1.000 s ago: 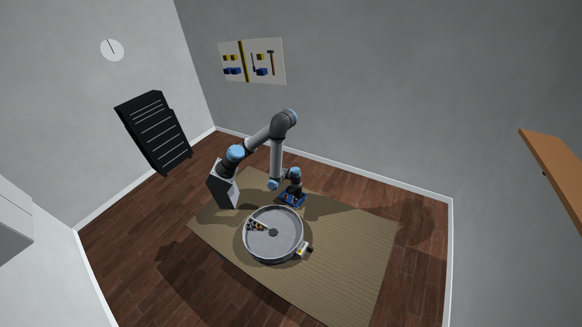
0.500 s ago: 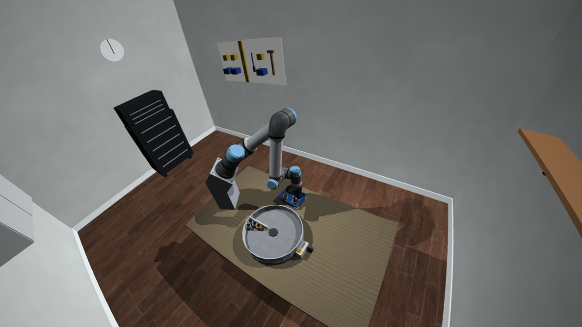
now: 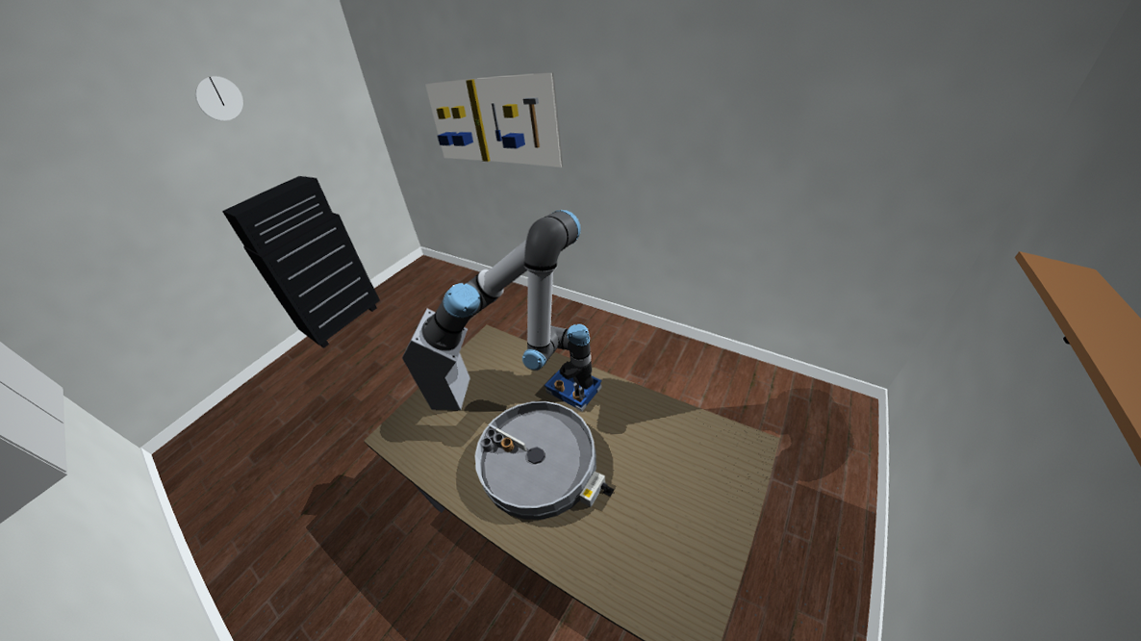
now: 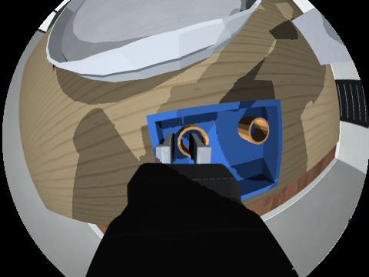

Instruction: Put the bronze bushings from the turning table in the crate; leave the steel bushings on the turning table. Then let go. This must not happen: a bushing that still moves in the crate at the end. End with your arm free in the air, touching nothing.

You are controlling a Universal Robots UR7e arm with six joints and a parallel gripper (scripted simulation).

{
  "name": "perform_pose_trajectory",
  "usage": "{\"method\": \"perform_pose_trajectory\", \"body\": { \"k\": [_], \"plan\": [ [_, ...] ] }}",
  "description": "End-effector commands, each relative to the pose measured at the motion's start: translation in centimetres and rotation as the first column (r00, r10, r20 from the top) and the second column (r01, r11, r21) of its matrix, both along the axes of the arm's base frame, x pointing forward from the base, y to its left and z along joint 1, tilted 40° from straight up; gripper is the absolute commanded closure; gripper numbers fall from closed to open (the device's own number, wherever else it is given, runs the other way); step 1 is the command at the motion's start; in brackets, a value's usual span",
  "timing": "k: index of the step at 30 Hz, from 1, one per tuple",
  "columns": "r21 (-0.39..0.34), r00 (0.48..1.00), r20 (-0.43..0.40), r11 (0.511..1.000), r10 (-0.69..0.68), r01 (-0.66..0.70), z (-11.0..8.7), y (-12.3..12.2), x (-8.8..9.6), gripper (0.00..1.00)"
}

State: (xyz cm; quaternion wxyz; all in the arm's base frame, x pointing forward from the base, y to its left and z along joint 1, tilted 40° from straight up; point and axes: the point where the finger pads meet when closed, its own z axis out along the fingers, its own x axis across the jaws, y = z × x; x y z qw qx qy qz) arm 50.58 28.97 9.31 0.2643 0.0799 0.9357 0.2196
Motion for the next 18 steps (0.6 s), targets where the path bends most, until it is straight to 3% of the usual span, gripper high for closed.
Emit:
{"method": "perform_pose_trajectory", "body": {
  "k": [1,18],
  "plan": [
    [0.000,1.000,0.001,1.000,0.000,0.000,0.07,-0.01,-0.01,0.53],
    [0.000,1.000,0.001,1.000,0.000,0.000,0.51,-0.23,-0.34,0.53]
  ]
}}
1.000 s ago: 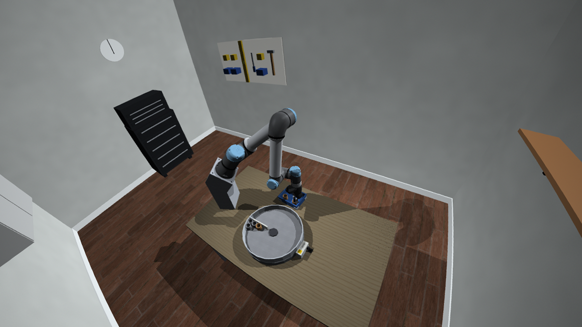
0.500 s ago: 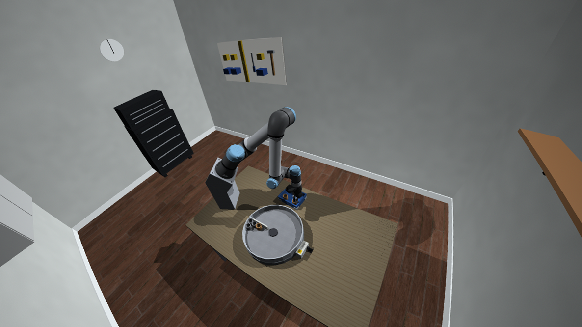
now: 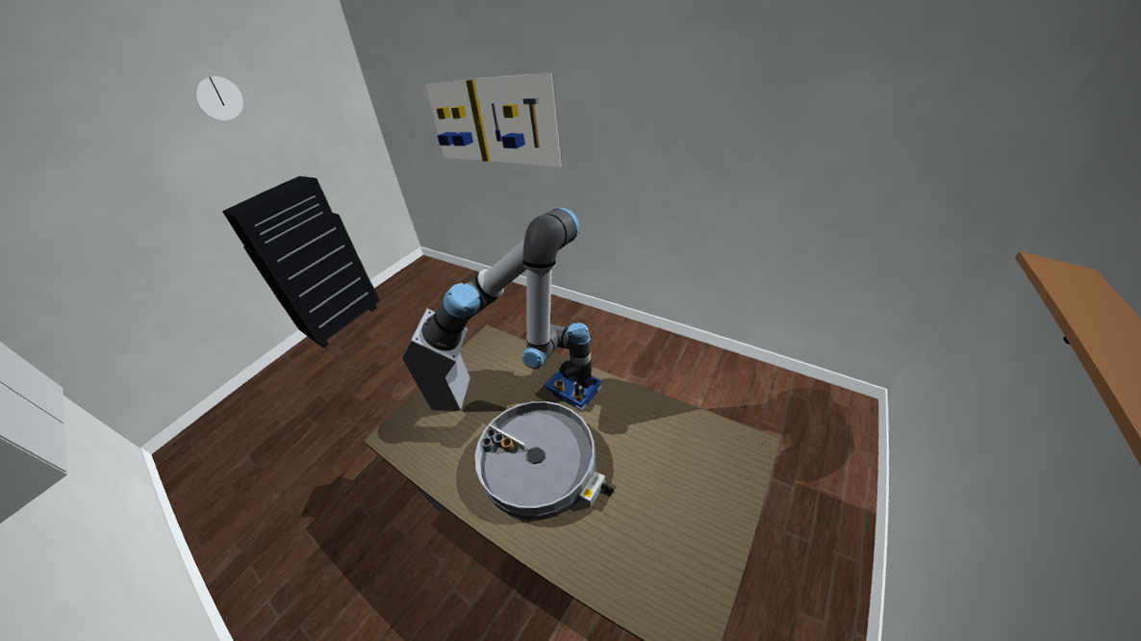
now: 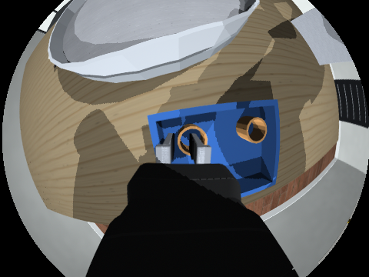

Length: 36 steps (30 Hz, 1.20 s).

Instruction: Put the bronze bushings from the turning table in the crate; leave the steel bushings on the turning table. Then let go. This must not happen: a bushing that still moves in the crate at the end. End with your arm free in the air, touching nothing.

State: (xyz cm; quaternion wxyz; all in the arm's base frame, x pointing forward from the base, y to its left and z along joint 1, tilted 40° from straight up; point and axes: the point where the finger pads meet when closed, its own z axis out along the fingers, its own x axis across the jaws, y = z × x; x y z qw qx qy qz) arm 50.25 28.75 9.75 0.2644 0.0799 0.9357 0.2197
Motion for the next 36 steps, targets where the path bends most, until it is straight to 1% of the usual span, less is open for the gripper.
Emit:
{"method": "perform_pose_trajectory", "body": {
  "k": [1,6,11,23,28,36],
  "plan": [
    [0.000,1.000,0.001,1.000,0.000,0.000,0.1,0.0,0.0,0.53],
    [0.000,1.000,0.001,1.000,0.000,0.000,0.1,0.0,0.0,0.53],
    [0.000,1.000,0.001,1.000,0.000,0.000,0.5,-0.2,-0.3,0.53],
    [0.000,1.000,0.001,1.000,0.000,0.000,0.5,-0.2,-0.3,0.53],
    [0.000,1.000,0.001,1.000,0.000,0.000,4.9,-2.4,-3.4,0.53],
    [0.000,1.000,0.001,1.000,0.000,0.000,4.9,-2.4,-3.4,0.53]
  ]
}}
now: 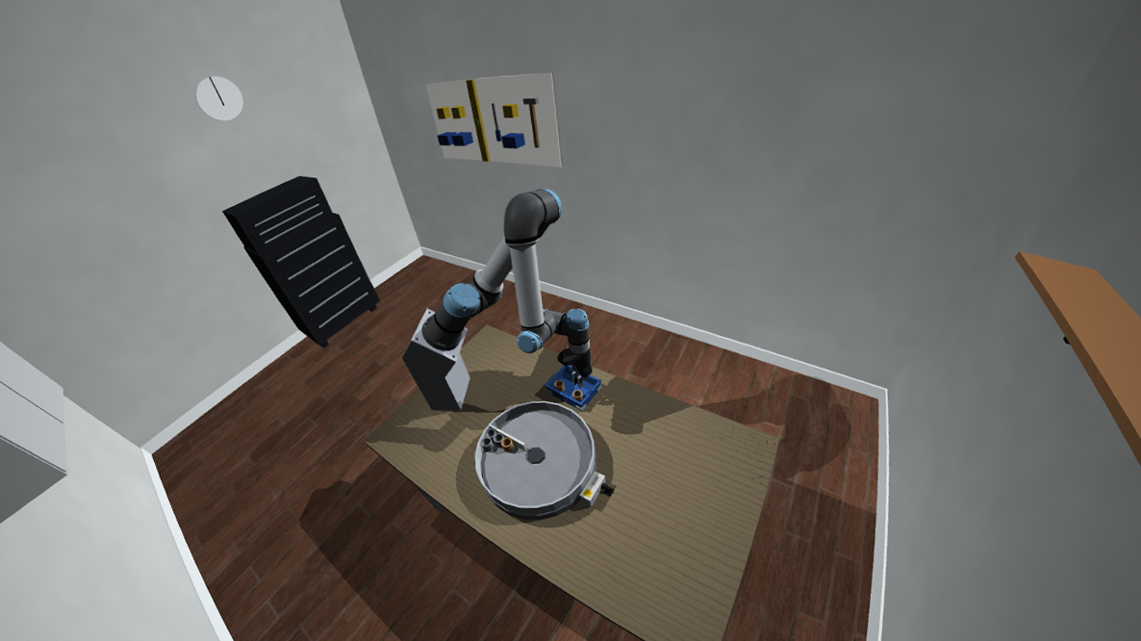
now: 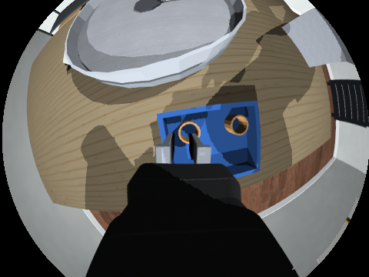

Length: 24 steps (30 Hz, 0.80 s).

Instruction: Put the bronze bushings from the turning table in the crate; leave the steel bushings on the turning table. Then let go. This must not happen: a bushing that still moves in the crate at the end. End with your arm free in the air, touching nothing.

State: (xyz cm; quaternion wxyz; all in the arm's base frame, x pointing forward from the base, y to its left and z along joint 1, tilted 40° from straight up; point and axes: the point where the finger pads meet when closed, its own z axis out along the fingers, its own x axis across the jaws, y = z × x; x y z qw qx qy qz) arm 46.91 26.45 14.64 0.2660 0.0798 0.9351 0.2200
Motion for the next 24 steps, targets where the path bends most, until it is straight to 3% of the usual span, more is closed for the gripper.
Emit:
{"method": "perform_pose_trajectory", "body": {
  "k": [1,4,9,24],
  "plan": [
    [0.000,1.000,-0.003,1.000,0.001,-0.001,0.0,-0.1,-0.1,0.53],
    [0.000,1.000,-0.003,1.000,0.001,-0.001,0.0,-0.1,-0.1,0.53],
    [0.000,1.000,-0.001,1.000,0.000,0.000,4.5,-2.2,-3.1,0.53],
    [0.000,1.000,0.000,1.000,0.000,0.000,4.6,-2.2,-3.1,0.53]
  ]
}}
